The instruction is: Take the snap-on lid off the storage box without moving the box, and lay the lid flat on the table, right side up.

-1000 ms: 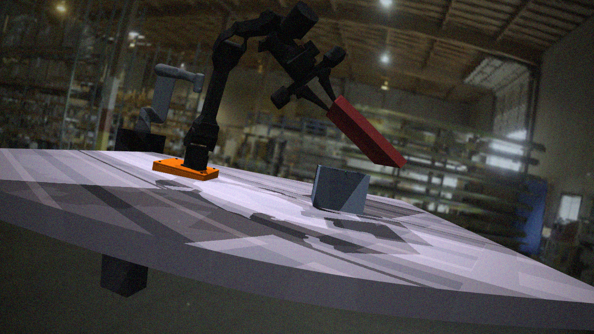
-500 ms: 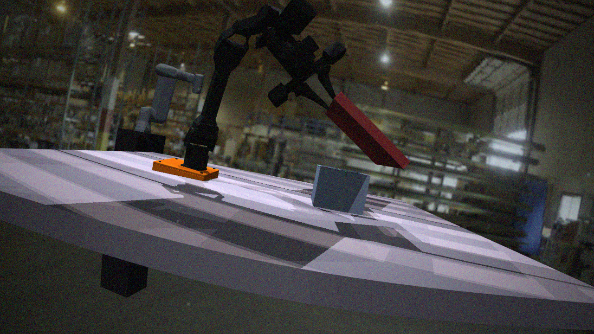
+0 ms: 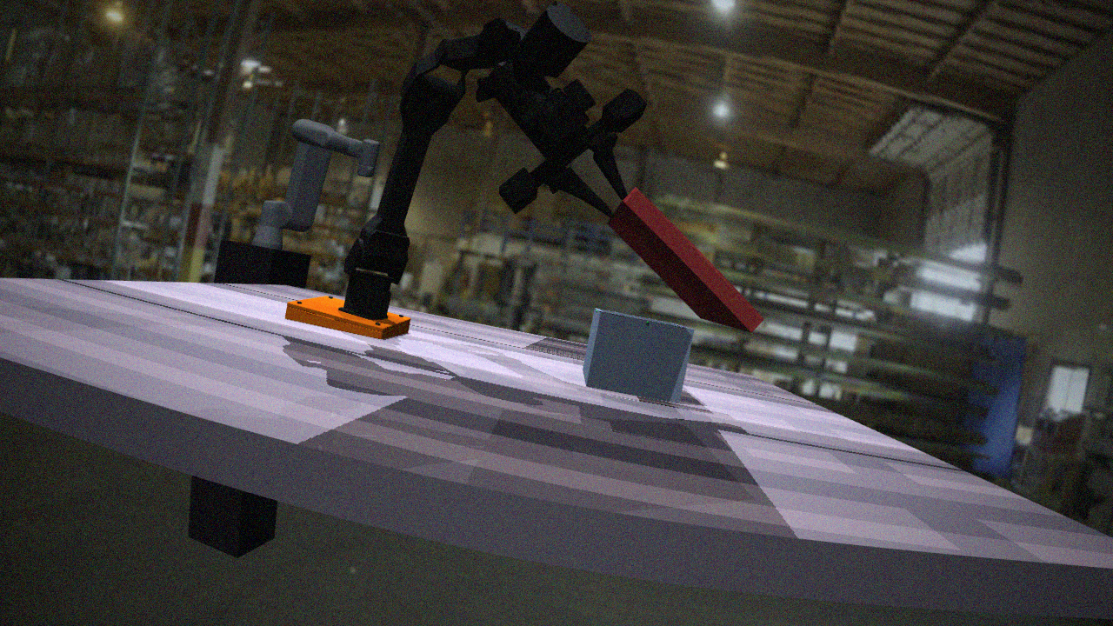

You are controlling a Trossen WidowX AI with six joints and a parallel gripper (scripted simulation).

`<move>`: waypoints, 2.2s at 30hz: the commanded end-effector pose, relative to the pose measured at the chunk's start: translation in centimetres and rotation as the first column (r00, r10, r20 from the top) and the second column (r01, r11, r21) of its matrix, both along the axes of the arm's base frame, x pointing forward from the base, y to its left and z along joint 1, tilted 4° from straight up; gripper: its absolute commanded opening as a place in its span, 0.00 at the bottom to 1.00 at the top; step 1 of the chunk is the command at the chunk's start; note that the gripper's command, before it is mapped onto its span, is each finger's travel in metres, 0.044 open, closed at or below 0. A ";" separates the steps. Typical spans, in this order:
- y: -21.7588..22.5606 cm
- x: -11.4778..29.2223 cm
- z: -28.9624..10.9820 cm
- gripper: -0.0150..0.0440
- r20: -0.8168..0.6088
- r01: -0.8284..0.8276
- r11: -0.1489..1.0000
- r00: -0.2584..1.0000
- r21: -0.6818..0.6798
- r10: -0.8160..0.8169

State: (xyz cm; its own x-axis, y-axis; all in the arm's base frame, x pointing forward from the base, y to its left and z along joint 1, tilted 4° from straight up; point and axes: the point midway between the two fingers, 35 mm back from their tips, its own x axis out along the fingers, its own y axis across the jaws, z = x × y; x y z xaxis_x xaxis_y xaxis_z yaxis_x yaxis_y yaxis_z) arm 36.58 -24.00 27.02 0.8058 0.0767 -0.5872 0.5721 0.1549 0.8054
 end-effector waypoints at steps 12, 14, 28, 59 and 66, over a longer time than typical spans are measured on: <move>0.0 0.1 -0.9 0.25 0.011 -0.007 1.000 1.000 -0.006 0.008; 0.0 0.1 -1.1 0.25 0.011 -0.007 1.000 1.000 -0.006 0.008; -0.1 0.2 -2.2 0.25 0.011 -0.007 1.000 1.000 -0.006 0.008; -0.2 0.5 -4.7 0.25 0.011 -0.007 1.000 1.000 -0.006 0.008; -0.3 0.5 -5.2 0.25 0.011 -0.007 1.000 1.000 -0.006 0.008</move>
